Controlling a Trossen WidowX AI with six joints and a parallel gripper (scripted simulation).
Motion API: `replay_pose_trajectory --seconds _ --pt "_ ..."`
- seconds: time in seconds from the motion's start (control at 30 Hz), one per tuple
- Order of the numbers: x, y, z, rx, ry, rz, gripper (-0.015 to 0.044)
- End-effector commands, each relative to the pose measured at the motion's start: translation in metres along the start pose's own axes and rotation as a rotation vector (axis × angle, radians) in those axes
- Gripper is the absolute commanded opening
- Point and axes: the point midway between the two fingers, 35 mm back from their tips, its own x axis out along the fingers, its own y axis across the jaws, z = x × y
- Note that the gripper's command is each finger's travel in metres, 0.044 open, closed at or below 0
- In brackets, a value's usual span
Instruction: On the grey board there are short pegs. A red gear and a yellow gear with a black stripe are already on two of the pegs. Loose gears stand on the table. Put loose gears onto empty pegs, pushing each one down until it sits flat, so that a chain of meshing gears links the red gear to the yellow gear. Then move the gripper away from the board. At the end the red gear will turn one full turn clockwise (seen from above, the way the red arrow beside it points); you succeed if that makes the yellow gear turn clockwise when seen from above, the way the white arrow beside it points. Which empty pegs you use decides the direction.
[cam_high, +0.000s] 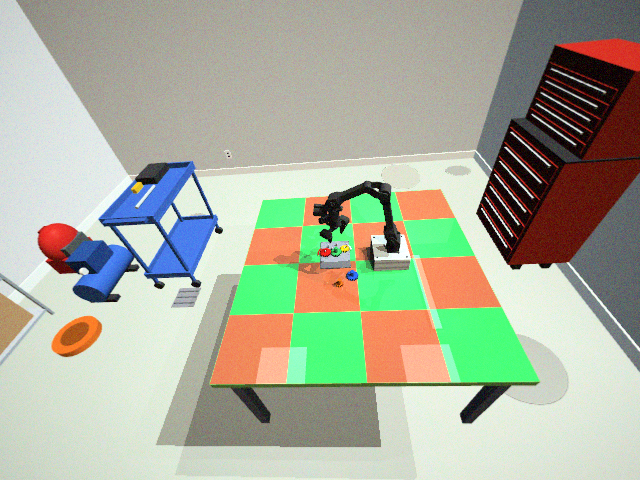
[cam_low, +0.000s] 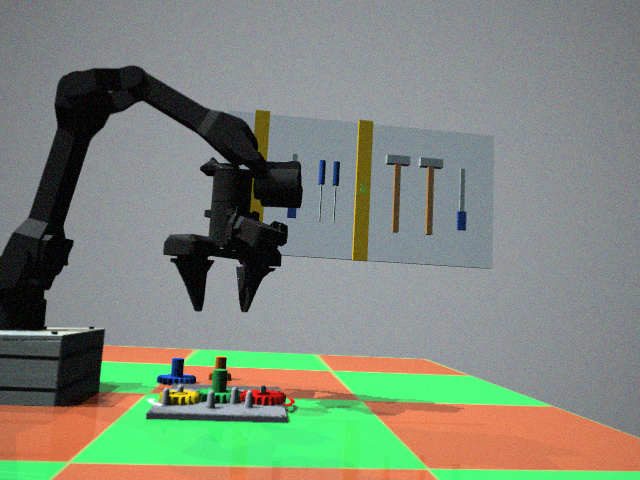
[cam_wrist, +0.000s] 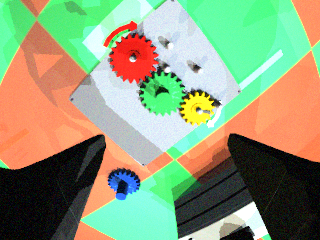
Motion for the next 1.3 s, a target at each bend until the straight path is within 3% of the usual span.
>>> replay_pose_trajectory --seconds 0.0,0.37,0.7,1.27 --pt "-0.005 0.023 -0.014 -0.04 -0.011 0.002 0.044" --pt "-0.026 0.126 -0.138 -0.04 -0.002 0.018 0.044" --pt "-0.044 0.154 -0.276 0.005 0.024 0.014 0.044" --pt "-0.045 0.154 -0.278 0.006 0.024 0.014 0.044"
